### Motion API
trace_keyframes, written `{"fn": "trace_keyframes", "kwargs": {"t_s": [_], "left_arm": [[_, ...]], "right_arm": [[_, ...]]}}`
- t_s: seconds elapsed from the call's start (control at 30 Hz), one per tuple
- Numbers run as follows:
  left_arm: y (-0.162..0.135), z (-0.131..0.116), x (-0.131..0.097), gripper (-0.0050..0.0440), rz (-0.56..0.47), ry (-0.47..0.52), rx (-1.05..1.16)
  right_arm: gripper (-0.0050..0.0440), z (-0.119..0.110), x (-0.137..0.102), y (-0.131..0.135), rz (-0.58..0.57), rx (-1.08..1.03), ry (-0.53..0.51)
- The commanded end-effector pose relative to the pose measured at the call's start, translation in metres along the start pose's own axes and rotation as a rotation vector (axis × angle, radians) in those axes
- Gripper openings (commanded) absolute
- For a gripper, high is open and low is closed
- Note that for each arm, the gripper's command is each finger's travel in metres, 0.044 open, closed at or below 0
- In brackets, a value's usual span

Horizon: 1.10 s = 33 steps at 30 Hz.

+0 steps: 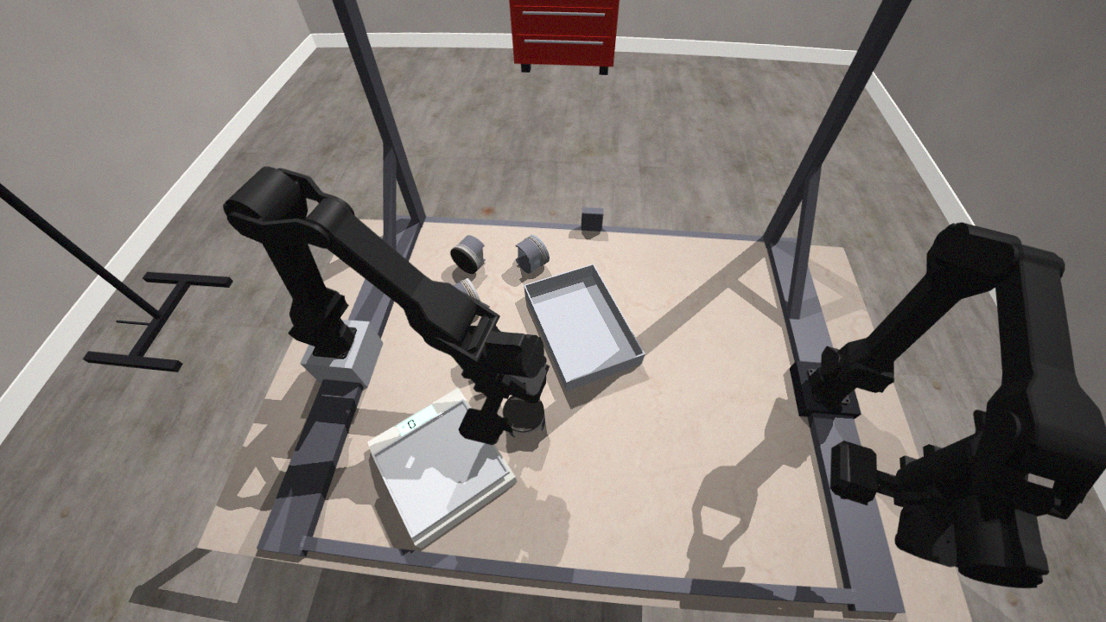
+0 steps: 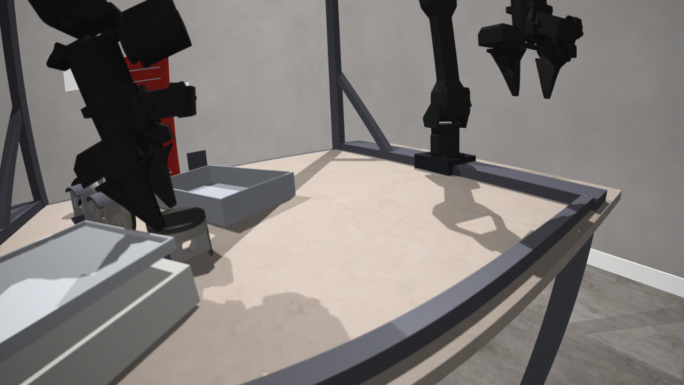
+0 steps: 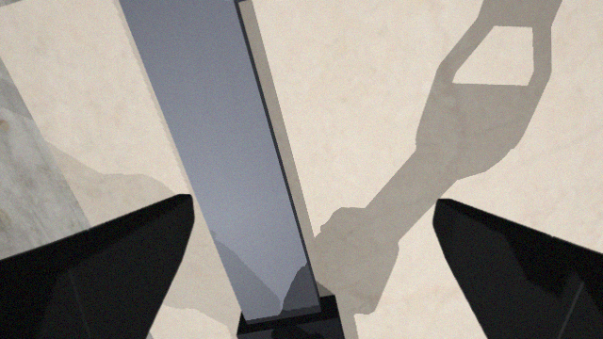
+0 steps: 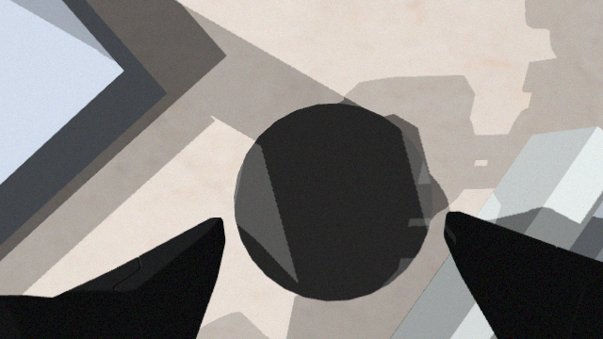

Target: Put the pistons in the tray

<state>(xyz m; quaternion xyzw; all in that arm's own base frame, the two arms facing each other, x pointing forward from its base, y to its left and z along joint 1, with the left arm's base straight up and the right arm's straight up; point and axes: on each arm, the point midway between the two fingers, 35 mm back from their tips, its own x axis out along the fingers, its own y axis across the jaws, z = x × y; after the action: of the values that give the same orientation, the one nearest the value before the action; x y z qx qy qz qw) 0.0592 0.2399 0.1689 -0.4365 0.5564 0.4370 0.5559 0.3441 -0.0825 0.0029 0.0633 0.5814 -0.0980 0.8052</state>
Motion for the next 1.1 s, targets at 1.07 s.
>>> {"fn": "trace_keyframes", "kwargs": {"t_s": [1.07], "left_arm": [[0.000,0.004,-0.005,0.0400,-0.001,-0.018,0.002]], "right_arm": [[0.0392,0.034,-0.111,-0.002,0.000,0.006,-0.046]]}}
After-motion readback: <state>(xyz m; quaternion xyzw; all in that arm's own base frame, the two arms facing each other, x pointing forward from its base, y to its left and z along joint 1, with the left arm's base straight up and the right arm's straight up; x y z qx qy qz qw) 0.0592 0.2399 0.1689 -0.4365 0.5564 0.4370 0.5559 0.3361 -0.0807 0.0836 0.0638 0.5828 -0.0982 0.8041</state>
